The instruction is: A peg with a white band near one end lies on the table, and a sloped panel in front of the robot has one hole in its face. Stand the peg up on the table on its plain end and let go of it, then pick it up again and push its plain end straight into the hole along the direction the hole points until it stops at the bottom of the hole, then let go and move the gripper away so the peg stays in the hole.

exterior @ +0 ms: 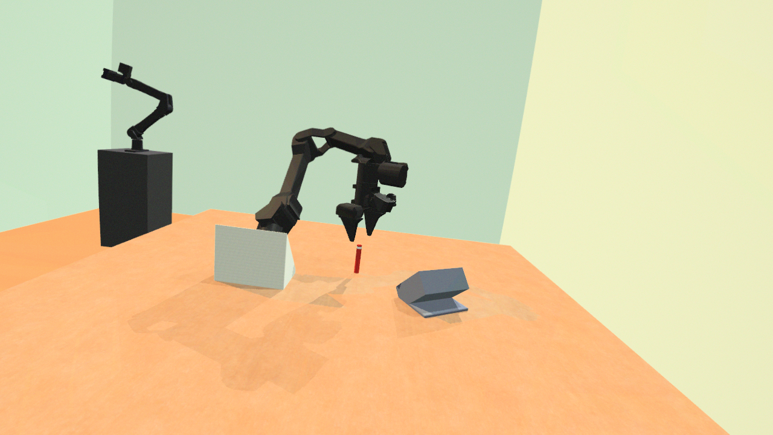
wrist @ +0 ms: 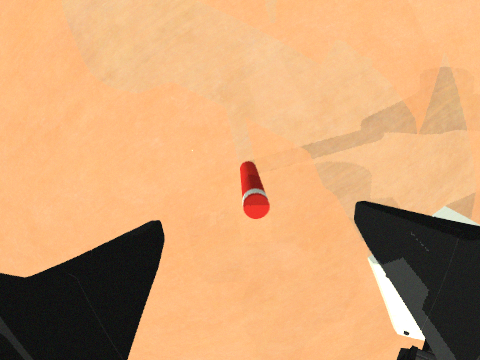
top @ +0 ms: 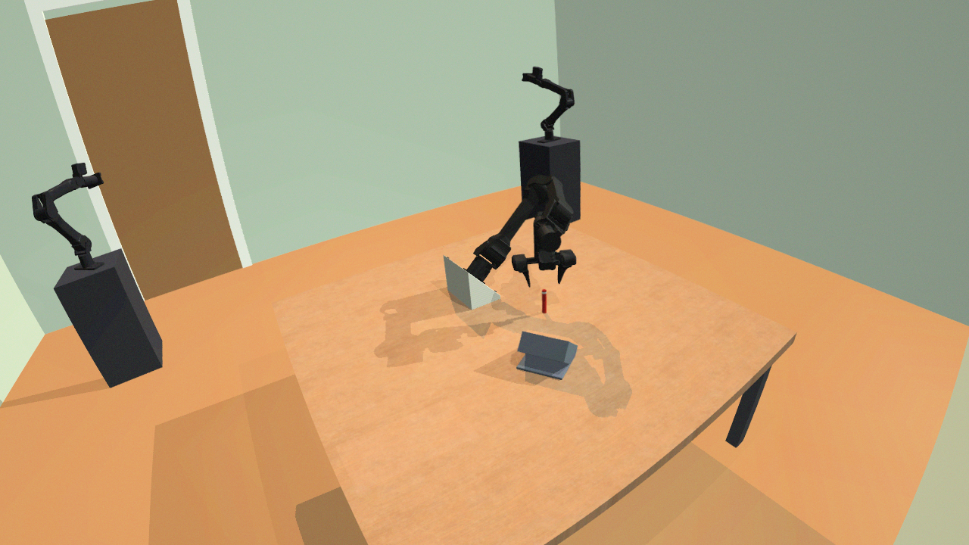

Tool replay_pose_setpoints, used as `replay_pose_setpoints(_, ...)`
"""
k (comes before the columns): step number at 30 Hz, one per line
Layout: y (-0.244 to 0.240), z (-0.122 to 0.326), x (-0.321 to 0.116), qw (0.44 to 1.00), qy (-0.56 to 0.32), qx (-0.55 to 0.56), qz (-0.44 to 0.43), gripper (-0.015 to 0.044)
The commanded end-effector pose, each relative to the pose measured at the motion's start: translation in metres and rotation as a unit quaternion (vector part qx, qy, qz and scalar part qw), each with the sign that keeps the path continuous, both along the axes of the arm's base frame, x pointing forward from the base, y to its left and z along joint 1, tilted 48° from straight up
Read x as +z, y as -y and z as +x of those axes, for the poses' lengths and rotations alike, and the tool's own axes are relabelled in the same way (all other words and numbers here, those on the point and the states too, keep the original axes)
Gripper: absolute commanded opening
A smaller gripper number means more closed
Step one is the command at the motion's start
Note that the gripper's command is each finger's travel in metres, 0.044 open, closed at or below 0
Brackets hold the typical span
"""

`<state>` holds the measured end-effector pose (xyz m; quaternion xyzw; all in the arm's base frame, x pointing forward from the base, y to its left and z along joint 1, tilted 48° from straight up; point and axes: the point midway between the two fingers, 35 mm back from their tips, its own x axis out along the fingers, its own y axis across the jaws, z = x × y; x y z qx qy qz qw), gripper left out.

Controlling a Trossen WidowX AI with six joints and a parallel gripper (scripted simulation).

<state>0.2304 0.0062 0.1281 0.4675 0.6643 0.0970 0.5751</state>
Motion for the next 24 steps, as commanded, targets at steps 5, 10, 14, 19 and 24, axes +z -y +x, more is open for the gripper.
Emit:
replay_pose_setpoints(5, -0.009, 0.001, -0.008, 1.0, -0.002, -0.001, 0.001, 0.044)
replay_pose_setpoints(10, -0.015, 0.002, -0.014, 1.0, -0.002, -0.001, 0.001, 0.044)
replay_pose_setpoints(14, -0.02, 0.003, -0.018, 1.0, -0.002, -0.001, 0.001, 0.044)
replay_pose_setpoints(19, -0.026, 0.004, -0.024, 1.0, -0.002, -0.001, 0.001, 0.044)
replay_pose_setpoints(24, -0.032, 0.005, -0.029, 1.0, -0.002, -0.001, 0.001, 0.044)
